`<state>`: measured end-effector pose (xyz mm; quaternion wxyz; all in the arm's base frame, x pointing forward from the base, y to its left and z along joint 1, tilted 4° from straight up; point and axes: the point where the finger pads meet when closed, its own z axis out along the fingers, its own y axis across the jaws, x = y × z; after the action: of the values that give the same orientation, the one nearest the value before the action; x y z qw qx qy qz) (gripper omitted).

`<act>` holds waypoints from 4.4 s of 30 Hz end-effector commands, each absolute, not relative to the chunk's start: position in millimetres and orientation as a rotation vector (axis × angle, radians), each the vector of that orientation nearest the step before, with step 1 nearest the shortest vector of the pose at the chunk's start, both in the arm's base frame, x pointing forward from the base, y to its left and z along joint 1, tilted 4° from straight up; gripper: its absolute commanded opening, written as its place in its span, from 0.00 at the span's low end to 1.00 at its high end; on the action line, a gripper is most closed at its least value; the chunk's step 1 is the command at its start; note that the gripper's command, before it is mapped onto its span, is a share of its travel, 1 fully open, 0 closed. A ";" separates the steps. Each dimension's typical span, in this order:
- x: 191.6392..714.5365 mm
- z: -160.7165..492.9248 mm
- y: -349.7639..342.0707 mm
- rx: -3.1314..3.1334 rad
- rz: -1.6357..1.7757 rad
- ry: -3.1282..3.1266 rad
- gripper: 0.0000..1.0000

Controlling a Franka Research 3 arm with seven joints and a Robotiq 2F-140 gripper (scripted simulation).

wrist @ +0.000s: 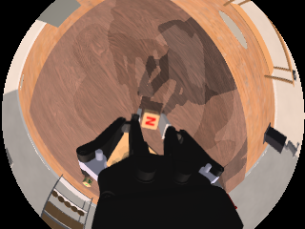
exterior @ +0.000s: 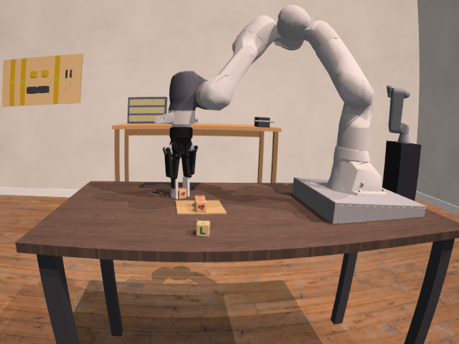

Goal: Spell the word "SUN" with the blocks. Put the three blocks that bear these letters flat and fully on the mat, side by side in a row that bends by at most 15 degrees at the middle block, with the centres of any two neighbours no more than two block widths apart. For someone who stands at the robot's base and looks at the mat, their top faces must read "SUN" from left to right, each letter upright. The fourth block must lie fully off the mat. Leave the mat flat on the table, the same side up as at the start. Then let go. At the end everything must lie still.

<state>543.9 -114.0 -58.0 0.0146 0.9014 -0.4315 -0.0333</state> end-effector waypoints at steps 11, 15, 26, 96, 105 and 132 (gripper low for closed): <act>544.4 -58.3 -115.1 2.803 -0.100 -1.347 0.16; 544.4 -58.3 -115.1 2.803 -0.100 -1.347 0.16; 544.4 -58.3 -115.1 2.803 -0.100 -1.347 0.16; 513.9 50.1 -61.3 2.417 -0.089 -1.943 0.16; 502.5 50.1 -50.8 2.292 -0.084 -2.081 0.16; 493.7 42.3 -44.2 2.198 -0.079 -2.173 0.16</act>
<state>494.3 -43.8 47.2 0.0250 0.7173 -0.6959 -0.0258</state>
